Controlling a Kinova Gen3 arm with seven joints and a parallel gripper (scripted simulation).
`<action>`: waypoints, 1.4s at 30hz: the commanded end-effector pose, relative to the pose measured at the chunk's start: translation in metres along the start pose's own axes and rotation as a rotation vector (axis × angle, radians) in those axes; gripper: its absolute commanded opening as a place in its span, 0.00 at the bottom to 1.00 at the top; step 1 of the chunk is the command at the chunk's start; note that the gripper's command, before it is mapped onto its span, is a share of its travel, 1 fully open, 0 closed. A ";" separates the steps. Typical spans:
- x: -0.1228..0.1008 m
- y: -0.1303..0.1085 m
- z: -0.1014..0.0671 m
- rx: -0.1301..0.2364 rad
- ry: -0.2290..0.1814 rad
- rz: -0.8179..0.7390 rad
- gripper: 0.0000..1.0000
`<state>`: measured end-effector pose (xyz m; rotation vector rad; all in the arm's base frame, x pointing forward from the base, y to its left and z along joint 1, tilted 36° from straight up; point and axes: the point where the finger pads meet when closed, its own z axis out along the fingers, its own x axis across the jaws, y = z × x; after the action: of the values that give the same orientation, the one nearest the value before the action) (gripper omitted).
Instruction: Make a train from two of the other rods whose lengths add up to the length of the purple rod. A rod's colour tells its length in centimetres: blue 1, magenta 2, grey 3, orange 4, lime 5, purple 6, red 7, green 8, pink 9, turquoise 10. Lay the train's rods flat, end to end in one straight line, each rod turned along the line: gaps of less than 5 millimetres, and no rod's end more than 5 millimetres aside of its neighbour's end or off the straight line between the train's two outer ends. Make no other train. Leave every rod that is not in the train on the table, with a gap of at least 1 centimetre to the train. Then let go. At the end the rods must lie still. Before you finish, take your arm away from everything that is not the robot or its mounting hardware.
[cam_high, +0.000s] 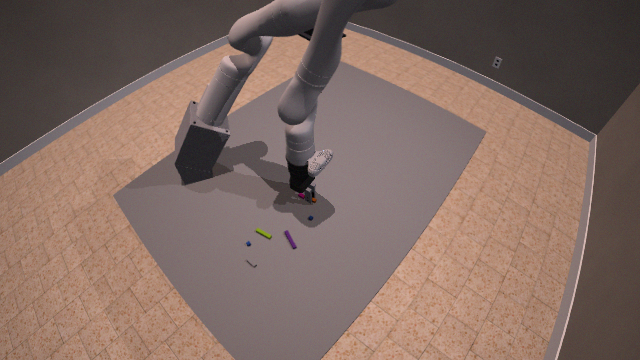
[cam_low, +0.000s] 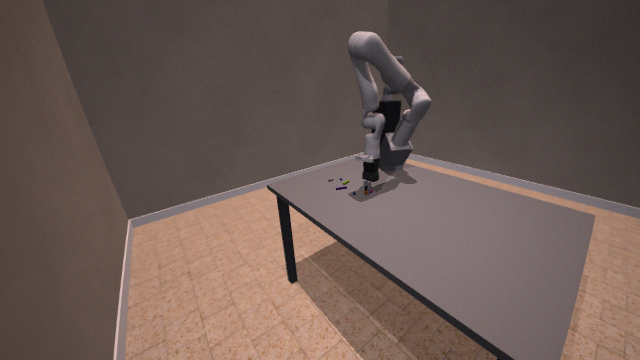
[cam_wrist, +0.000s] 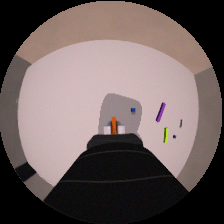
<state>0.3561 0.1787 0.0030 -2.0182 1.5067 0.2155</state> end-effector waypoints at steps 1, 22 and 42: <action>0.000 0.000 0.001 -0.001 0.000 0.000 0.24; 0.000 0.000 0.011 -0.001 0.000 0.000 0.24; 0.000 0.000 0.011 -0.001 0.000 0.000 0.24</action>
<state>0.3580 0.1853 -0.0062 -2.0193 1.5059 0.2172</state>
